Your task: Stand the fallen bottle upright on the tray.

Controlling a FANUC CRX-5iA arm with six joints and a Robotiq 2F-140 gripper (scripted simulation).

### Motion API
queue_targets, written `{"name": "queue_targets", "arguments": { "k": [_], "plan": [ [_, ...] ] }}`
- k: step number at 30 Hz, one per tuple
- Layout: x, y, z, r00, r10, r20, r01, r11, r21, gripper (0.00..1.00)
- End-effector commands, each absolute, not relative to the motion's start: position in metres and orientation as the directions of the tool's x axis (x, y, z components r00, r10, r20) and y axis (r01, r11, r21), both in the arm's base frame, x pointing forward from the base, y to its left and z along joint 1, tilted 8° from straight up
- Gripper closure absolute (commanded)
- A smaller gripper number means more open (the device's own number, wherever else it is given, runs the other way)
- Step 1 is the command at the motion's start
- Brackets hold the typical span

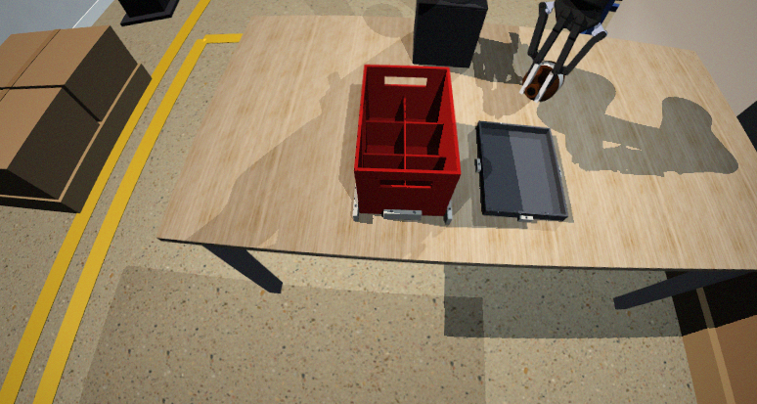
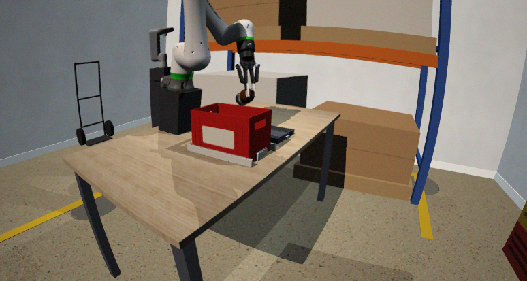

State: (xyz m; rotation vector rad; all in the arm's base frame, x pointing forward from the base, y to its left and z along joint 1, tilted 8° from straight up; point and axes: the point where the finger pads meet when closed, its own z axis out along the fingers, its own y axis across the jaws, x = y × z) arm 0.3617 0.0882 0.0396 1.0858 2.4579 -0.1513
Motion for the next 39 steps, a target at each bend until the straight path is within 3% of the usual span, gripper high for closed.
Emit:
{"name": "queue_targets", "arguments": {
  "k": [1, 39],
  "plan": [
    [0.3619, 0.0883, 0.0397, -0.591, 0.676, -0.441, 0.725, 0.685, 0.078, 1.0],
    [0.3598, 0.0883, 0.0381, -0.554, 0.646, -0.525, 0.728, 0.682, 0.07, 1.0]
  ]
}}
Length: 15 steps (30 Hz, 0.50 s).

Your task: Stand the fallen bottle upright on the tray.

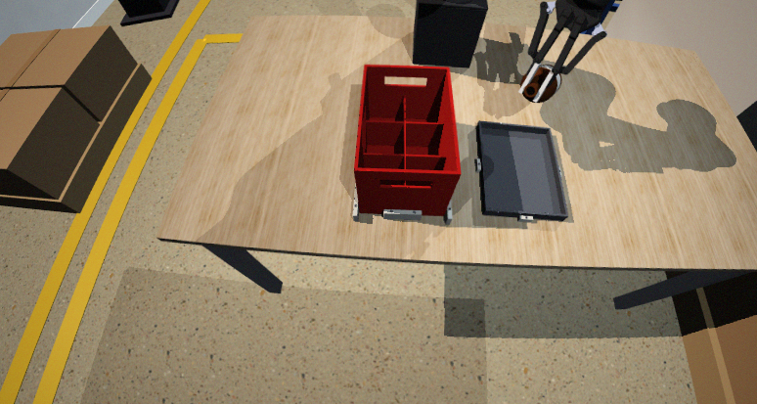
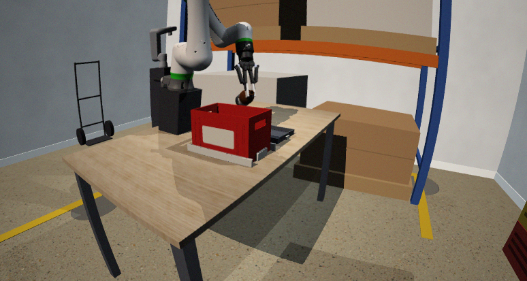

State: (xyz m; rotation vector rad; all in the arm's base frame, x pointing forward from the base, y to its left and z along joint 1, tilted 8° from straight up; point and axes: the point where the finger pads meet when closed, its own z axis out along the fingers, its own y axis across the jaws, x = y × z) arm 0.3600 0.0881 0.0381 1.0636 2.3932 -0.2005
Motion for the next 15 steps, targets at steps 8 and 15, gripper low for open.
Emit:
{"name": "queue_targets", "arguments": {
  "k": [8, 15],
  "plan": [
    [0.3596, 0.0893, 0.0385, -0.537, 0.632, -0.559, 0.727, 0.683, 0.073, 1.0],
    [0.3596, 0.0904, 0.0391, -0.524, 0.621, -0.583, 0.725, 0.684, 0.077, 1.0]
  ]
}}
